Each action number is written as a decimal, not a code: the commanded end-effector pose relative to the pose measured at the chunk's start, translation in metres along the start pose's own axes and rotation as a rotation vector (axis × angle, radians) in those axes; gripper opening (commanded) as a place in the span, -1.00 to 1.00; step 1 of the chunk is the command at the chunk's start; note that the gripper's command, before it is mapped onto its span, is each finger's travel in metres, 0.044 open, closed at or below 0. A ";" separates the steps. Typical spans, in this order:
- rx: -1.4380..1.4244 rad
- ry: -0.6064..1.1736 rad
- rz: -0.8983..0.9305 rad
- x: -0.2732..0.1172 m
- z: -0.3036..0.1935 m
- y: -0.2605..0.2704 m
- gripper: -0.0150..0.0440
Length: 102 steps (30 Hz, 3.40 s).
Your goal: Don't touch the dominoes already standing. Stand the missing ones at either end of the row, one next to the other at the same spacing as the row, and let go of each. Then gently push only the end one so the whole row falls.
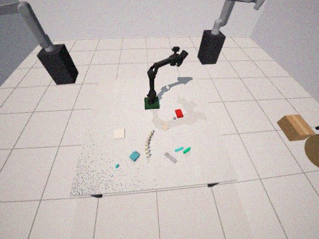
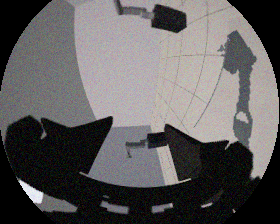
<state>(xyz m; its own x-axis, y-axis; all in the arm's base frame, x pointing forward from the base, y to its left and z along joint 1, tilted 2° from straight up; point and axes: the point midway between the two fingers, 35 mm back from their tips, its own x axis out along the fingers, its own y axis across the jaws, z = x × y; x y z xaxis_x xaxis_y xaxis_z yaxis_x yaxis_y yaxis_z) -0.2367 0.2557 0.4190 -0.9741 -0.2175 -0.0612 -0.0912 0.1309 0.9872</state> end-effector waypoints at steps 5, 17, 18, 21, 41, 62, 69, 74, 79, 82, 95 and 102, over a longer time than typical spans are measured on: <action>0.097 -0.203 -0.037 -0.037 0.037 -0.022 0.42; 0.429 -0.858 -0.156 -0.204 0.100 -0.117 -0.49; 0.456 -0.904 -0.166 -0.218 0.100 -0.126 -0.49; 0.527 -1.008 -0.184 -0.250 0.097 -0.145 -0.49; 1.469 -1.806 -0.178 -0.470 -0.090 -0.330 -0.49; 2.071 -1.988 -0.104 -0.470 -0.247 -0.402 -0.49; 2.071 -1.988 -0.104 -0.470 -0.247 -0.402 -0.49; 2.071 -1.988 -0.104 -0.470 -0.247 -0.402 -0.49; 2.071 -1.988 -0.104 -0.470 -0.247 -0.402 -0.49; 2.071 -1.988 -0.104 -0.470 -0.247 -0.402 -0.49; 2.071 -1.988 -0.104 -0.470 -0.247 -0.402 -0.49; 2.071 -1.988 -0.103 -0.471 -0.237 -0.442 -0.49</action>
<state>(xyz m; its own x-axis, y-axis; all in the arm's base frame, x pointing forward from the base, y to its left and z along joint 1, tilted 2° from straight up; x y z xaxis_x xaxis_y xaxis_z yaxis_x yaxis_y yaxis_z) 0.3160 0.0694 0.0782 0.0387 -0.0008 -0.9992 0.8963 0.4421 0.0344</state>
